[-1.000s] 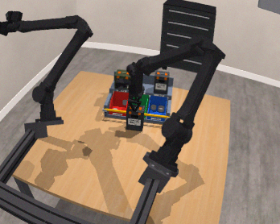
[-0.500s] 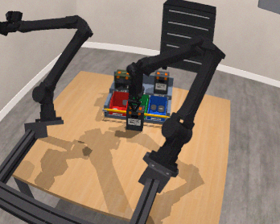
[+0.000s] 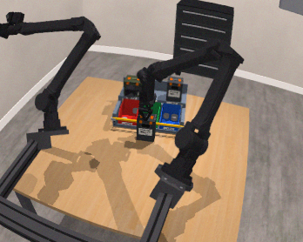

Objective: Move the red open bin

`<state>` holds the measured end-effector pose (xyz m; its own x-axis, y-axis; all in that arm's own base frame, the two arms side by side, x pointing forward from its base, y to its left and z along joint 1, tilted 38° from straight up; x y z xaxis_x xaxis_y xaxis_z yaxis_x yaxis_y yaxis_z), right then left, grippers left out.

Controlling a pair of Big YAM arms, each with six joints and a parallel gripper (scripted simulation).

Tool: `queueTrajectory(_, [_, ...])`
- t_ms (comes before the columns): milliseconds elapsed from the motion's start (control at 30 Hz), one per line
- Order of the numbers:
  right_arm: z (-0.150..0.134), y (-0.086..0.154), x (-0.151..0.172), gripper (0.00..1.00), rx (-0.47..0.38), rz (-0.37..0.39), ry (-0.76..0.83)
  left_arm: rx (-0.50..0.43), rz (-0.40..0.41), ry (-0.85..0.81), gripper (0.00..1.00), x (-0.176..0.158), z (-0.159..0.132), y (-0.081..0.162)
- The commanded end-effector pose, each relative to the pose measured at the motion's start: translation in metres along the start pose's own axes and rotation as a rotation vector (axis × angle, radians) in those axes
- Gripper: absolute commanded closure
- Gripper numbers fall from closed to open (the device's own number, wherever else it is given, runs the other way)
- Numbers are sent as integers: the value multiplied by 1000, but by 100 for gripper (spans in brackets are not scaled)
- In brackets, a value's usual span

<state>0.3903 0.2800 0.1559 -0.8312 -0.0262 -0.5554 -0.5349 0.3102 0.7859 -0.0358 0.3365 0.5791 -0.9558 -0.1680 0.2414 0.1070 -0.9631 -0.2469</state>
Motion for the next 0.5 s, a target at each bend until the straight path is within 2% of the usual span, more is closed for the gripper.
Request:
queueTrajectory(0, [2, -4, -5, 0, -10, -8, -6, -48, 20, 5, 0, 12, 33, 4])
queueTrajectory(400, [0, -13, -1, 0, -6, -3, 0, -48, 20, 5, 0, 12, 33, 4])
queueTrajectory(433, [8, 2, -11, 0, -38, -33, -9, -48, 20, 5, 0, 12, 33, 4])
queueTrajectory(467, [7, -7, -9, 0, -26, -21, -7, -48, 20, 5, 0, 12, 33, 4])
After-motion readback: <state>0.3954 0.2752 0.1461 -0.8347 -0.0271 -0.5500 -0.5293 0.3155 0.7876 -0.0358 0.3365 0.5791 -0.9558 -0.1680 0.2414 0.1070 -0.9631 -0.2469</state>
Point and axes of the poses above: on each arm, the point where the finger pads meet when closed, its own y axis back along the fingers, its own x axis across the jaws, z = x × y, the point moved 9 cm from there along y, back along the fingers, and after that the axes turned 14 degrees about -y, right-handed, at the moved point
